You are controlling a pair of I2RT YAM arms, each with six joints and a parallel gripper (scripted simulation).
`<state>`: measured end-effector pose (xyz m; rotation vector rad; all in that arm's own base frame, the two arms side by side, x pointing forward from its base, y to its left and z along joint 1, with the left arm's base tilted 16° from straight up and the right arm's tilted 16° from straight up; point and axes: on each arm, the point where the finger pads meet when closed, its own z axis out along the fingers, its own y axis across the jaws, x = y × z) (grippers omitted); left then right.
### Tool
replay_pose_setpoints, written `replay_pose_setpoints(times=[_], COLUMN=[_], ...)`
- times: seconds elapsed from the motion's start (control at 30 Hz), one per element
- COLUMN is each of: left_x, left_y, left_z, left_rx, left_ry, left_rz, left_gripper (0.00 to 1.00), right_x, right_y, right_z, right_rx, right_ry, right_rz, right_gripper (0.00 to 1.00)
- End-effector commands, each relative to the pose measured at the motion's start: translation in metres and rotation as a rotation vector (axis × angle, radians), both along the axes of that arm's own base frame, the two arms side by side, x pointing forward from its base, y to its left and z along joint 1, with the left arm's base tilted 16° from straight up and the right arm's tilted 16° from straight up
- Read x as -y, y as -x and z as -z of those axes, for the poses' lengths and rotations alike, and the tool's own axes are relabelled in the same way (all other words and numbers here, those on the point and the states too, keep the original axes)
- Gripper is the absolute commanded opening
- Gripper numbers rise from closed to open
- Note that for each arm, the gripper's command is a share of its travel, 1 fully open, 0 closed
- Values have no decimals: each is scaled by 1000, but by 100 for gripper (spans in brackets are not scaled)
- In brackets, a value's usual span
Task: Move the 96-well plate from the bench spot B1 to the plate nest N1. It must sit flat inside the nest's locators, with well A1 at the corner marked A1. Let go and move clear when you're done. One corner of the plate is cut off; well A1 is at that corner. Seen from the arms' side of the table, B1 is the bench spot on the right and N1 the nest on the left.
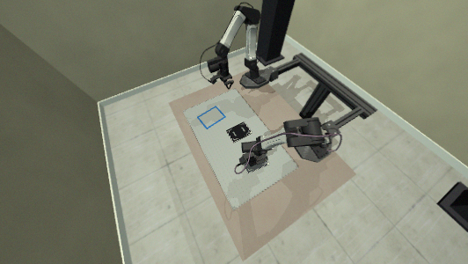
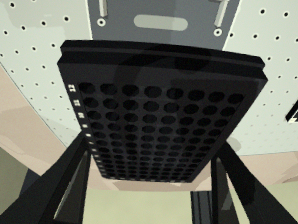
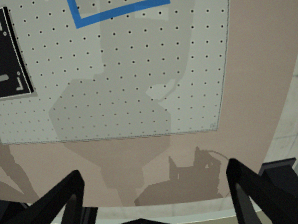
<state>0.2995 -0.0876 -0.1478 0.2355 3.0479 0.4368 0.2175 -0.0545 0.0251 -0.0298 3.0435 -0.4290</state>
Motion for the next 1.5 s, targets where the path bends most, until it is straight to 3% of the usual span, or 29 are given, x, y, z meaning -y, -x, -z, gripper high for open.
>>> replay_pose_setpoints(times=[0.0,0.83,1.47], left_x=[13,10,-7], left_y=[-17,-8,-10], left_z=[-12,-3,31], left_rx=[57,21,13], left_ry=[29,12,5], left_rz=[17,14,-1], left_gripper=[0,0,0], right_x=[-2,-2,-2], right_y=[-11,-11,-11], right_z=[-10,-10,-10], right_rx=[40,40,40], right_ry=[-12,-12,-12], right_rz=[-6,-6,-6], right_gripper=[100,100,100])
